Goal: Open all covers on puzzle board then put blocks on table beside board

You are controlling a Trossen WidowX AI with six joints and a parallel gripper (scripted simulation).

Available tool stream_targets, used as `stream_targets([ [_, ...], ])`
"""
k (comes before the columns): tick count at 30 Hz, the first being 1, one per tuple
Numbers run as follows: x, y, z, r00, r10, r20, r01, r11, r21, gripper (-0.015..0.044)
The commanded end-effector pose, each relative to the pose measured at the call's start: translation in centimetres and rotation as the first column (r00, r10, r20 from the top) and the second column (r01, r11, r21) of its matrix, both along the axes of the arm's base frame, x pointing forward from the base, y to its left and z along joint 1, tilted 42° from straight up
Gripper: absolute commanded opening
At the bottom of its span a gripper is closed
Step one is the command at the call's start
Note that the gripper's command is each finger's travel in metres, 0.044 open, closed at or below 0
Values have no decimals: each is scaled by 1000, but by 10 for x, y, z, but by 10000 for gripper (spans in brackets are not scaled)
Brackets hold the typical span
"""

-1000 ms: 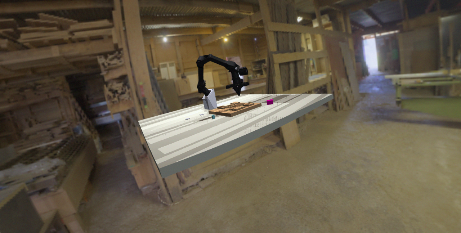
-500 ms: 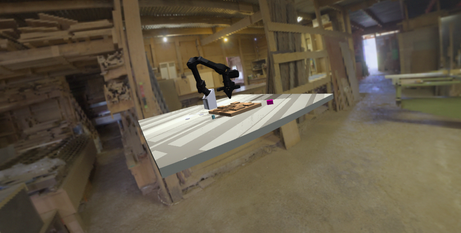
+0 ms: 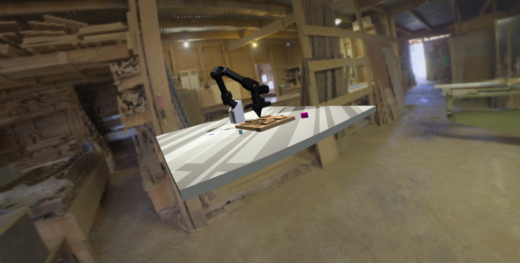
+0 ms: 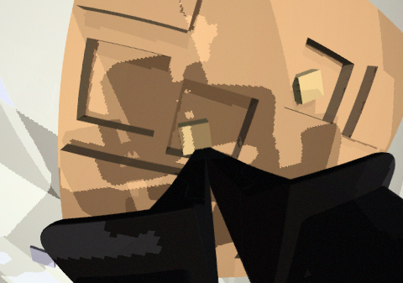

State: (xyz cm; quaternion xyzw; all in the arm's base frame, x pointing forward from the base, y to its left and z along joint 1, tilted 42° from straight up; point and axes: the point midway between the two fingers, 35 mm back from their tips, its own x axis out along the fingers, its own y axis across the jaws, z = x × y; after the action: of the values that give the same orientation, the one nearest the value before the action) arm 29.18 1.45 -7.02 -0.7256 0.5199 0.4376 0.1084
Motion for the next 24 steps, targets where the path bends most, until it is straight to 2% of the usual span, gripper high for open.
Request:
stream_targets([
  [1, -1, -9, -9, 1000, 4, -7, -4, 1000, -8, 0],
  [24, 1, -17, -17, 1000, 4, -7, -4, 1000, -9, 0],
])
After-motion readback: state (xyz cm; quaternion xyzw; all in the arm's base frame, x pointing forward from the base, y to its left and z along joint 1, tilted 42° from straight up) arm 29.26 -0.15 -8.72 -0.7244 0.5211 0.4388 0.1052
